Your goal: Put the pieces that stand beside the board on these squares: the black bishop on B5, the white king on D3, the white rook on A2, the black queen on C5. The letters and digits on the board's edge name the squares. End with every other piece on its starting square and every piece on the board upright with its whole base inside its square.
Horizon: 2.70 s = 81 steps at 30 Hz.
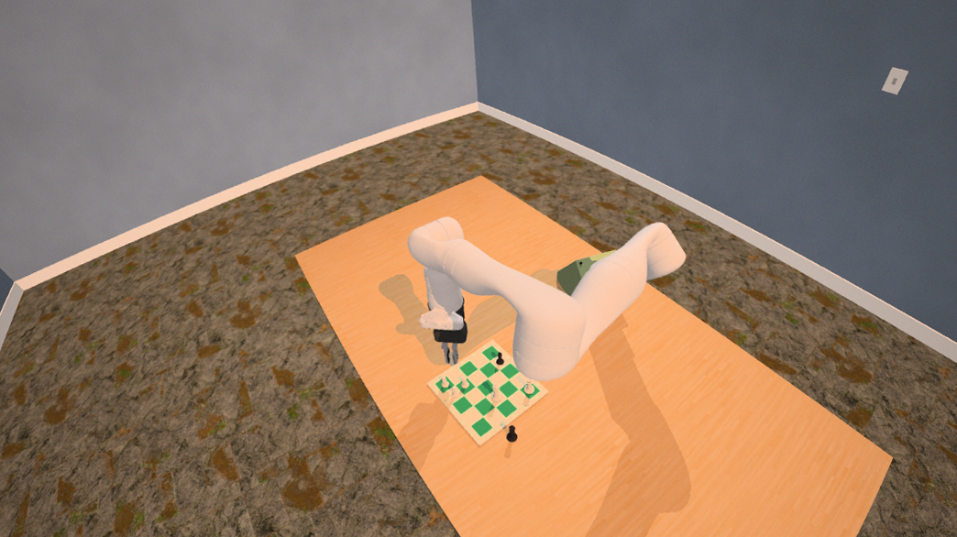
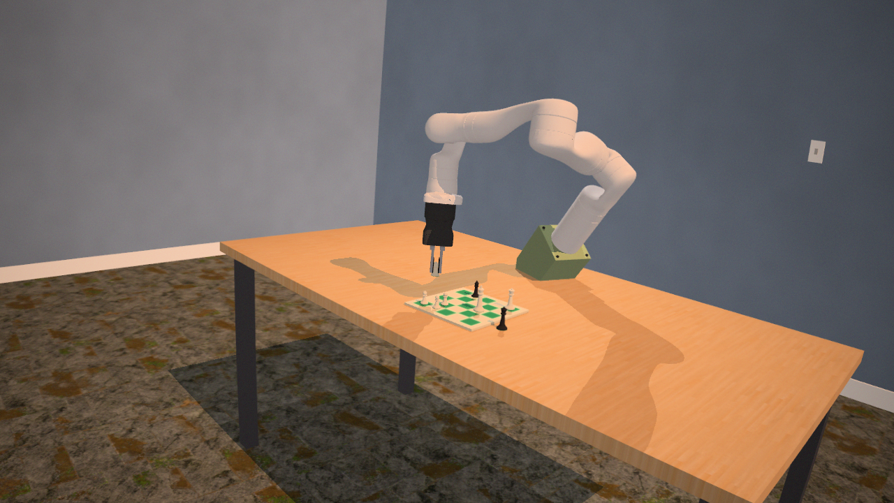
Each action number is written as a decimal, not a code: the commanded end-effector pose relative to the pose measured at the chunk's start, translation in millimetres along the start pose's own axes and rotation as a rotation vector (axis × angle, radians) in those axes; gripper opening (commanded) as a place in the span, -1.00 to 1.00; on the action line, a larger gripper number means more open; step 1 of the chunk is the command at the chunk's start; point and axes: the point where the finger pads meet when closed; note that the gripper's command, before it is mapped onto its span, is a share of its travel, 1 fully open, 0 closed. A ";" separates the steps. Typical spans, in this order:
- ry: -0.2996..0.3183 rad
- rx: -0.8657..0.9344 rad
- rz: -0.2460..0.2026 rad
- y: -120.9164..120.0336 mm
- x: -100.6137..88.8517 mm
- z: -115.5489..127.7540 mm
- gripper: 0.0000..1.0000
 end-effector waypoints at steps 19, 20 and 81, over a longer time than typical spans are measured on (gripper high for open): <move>-0.006 0.001 -0.006 -1.9 60.2 2.1 -1.00; -0.006 0.001 -0.006 -1.9 60.4 2.1 -1.00; -0.006 0.001 -0.006 -1.9 64.5 2.1 -1.00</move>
Point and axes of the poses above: the point where the finger pads meet when closed, its own x axis out along the fingers, its own y axis across the jaws, z = x × y, and after that the axes turned 15 degrees about x, right-handed
